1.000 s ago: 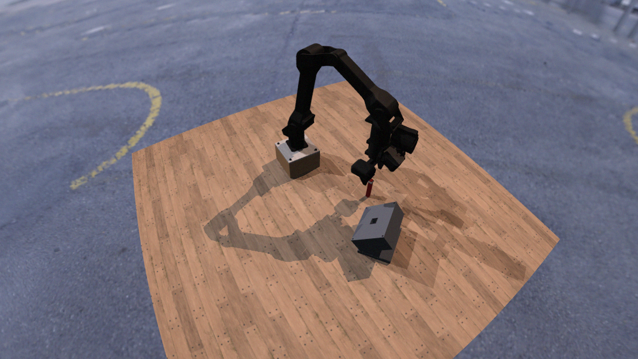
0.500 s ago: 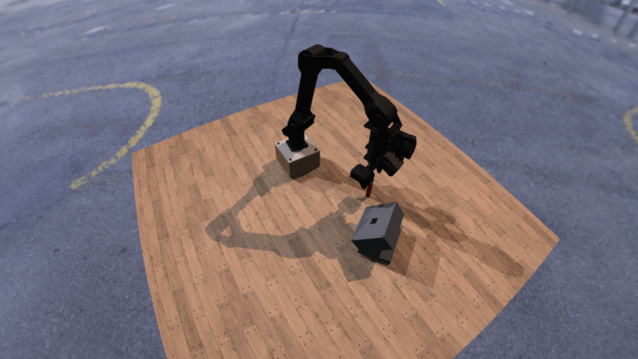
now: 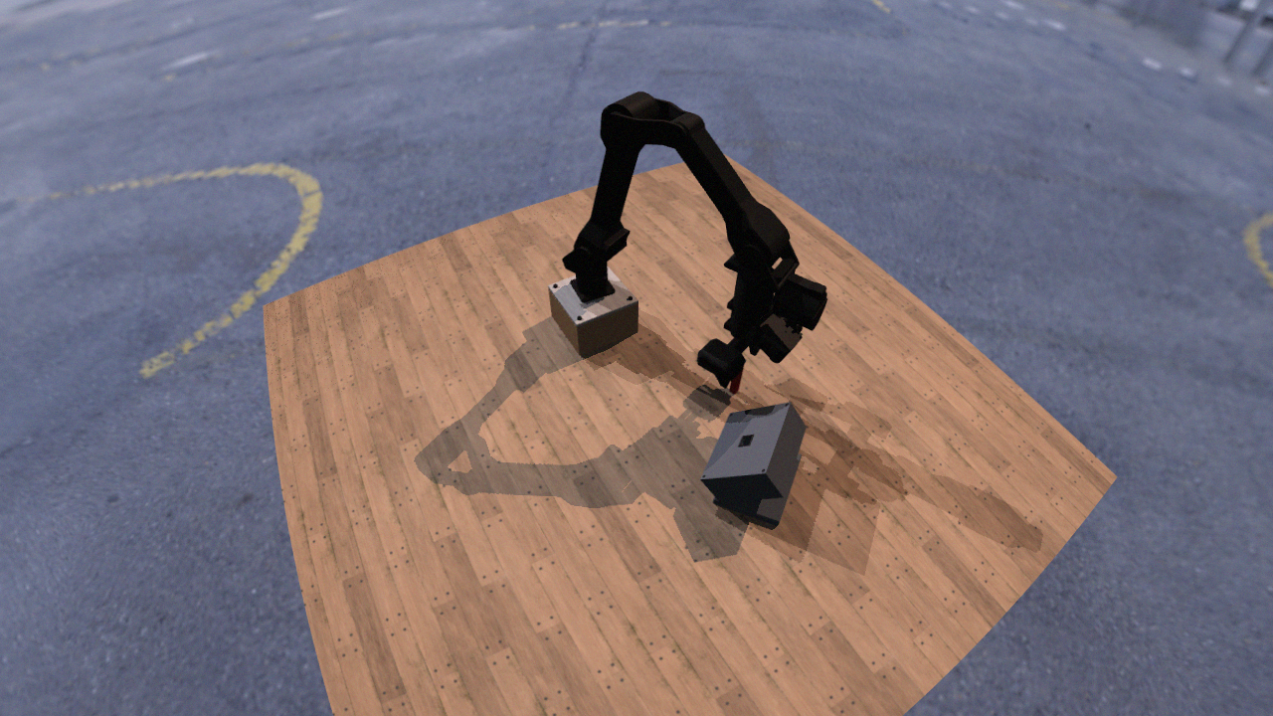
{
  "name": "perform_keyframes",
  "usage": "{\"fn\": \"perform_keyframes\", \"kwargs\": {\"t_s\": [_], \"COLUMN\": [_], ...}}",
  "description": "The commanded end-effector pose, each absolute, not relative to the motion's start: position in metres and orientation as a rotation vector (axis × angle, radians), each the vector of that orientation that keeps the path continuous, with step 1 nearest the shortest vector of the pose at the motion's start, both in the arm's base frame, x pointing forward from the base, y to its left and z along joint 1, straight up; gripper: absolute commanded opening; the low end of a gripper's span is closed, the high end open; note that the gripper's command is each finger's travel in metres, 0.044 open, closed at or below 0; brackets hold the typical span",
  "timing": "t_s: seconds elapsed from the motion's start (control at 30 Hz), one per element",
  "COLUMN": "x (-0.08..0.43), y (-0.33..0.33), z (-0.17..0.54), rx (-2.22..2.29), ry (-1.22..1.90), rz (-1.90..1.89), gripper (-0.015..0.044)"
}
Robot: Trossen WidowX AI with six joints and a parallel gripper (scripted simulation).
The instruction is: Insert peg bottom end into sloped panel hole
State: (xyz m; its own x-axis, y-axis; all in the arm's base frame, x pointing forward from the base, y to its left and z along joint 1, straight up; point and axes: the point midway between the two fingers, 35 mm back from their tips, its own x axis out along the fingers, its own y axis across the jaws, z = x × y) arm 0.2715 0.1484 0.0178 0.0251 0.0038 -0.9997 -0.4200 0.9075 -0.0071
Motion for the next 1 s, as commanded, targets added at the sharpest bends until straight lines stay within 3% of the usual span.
{"fn": "perform_keyframes", "kwargs": {"t_s": [0.0, 0.27, 0.77, 0.97], "x": [0.271, 0.27, 0.27, 0.27], "y": [0.149, 0.148, 0.148, 0.148], "z": [0.011, 0.0, 0.004, 0.004], "rx": [-0.34, -0.34, -0.341, -0.341], "ry": [1.52, 1.52, 1.52, 1.52], "rz": [0.343, 0.343, 0.337, 0.337], "gripper": [0.044, 0.044, 0.0046, 0.0006]}}
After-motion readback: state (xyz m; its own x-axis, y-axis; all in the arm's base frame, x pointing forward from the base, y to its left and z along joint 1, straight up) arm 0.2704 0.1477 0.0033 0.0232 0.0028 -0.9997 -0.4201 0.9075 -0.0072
